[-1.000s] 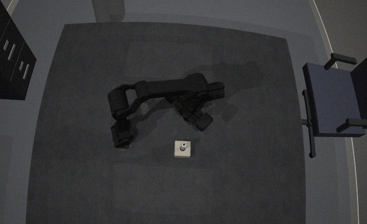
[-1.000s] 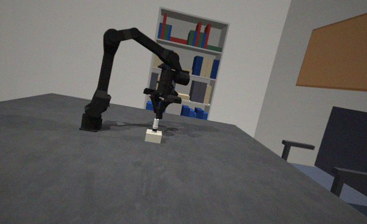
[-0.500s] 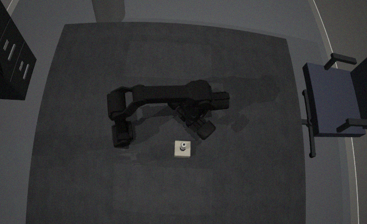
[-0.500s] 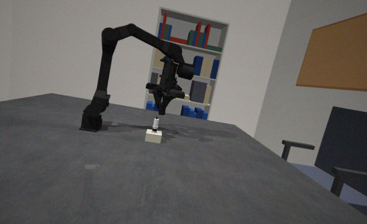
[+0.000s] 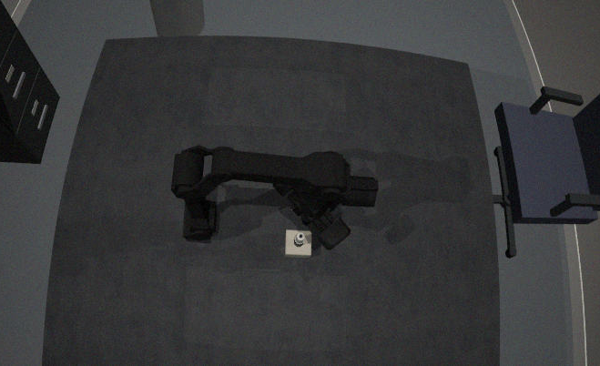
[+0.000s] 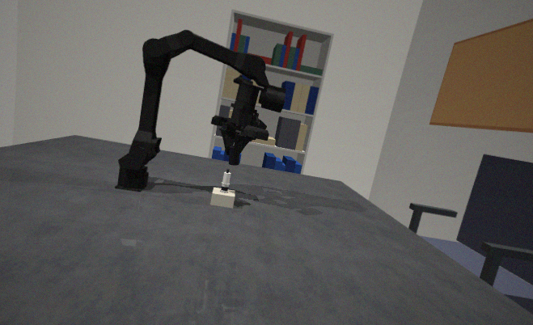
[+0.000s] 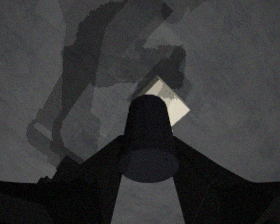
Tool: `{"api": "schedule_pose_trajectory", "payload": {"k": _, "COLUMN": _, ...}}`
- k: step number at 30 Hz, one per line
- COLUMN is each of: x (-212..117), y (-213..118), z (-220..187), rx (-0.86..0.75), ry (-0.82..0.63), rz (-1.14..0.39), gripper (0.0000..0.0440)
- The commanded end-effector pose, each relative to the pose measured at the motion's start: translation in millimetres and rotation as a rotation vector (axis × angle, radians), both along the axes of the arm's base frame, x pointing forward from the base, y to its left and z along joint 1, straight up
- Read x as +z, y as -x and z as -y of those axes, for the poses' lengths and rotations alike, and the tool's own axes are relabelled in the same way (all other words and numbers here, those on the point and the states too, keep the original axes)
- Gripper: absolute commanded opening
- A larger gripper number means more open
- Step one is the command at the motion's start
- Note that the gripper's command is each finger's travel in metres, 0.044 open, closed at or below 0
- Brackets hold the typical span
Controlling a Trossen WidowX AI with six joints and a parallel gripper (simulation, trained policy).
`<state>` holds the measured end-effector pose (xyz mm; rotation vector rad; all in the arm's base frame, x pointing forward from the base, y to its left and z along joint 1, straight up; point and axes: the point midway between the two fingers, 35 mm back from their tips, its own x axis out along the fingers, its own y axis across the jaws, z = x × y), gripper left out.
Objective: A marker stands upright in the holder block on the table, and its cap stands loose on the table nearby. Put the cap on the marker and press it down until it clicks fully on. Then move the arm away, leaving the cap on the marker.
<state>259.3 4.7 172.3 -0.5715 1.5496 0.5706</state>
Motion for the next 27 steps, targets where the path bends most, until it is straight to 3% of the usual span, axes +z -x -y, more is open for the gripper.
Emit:
{"api": "schedule_pose_trajectory", "payload": {"k": 1, "x": 4, "y": 1, "z": 8, "rx": -0.011, "ry": -0.006, "rz": 0.001, "gripper": 0.0025}}
{"api": "schedule_pose_trajectory", "payload": {"k": 14, "x": 2, "y": 8, "z": 31, "rx": -0.057, "ry": -0.019, "rz": -0.025, "gripper": 0.0002}}
{"api": "schedule_pose_trajectory", "payload": {"k": 27, "x": -22, "y": 11, "z": 34, "rx": -0.055, "ry": -0.040, "rz": -0.070, "gripper": 0.0000}}
